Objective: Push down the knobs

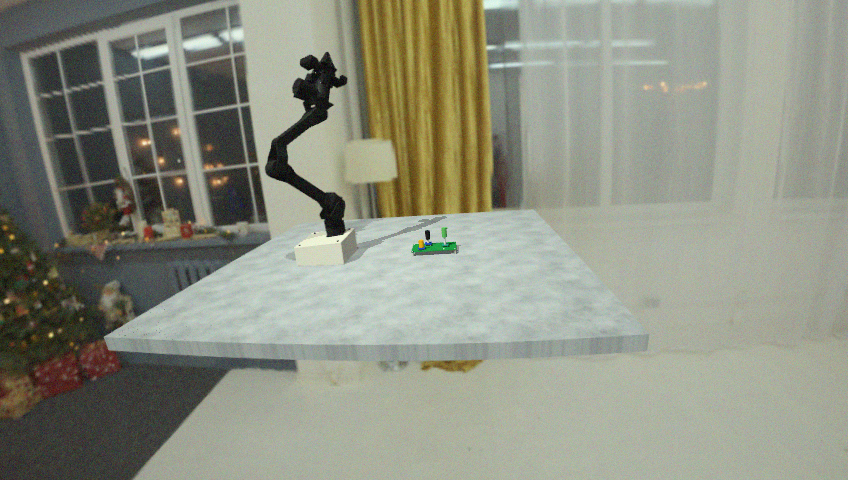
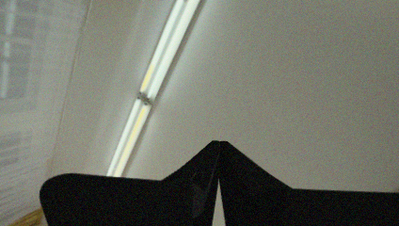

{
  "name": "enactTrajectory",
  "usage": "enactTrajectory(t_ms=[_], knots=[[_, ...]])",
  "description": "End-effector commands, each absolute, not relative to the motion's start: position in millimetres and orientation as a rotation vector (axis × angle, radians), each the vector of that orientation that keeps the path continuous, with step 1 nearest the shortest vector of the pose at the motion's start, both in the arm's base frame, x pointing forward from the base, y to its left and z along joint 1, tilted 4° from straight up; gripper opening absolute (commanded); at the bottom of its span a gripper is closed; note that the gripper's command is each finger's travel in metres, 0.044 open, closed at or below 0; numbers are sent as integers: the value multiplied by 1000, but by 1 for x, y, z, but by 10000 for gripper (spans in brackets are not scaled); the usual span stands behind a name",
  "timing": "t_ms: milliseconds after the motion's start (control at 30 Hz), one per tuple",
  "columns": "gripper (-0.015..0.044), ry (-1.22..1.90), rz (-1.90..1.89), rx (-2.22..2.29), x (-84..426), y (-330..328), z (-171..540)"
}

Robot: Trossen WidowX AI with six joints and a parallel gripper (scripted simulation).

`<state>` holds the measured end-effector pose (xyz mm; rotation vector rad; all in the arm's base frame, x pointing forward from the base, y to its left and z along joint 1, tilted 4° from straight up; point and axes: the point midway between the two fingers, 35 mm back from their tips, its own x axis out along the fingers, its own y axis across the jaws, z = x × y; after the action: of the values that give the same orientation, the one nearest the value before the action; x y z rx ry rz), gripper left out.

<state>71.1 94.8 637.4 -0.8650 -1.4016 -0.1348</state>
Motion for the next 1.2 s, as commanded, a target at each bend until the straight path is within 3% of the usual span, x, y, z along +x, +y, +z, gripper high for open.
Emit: enactTrajectory(t_ms=[0, 1167], knots=[[0, -1334, -45, -844, 93, 107, 632], [0, -510, 374, -563, 297, 149, 504]])
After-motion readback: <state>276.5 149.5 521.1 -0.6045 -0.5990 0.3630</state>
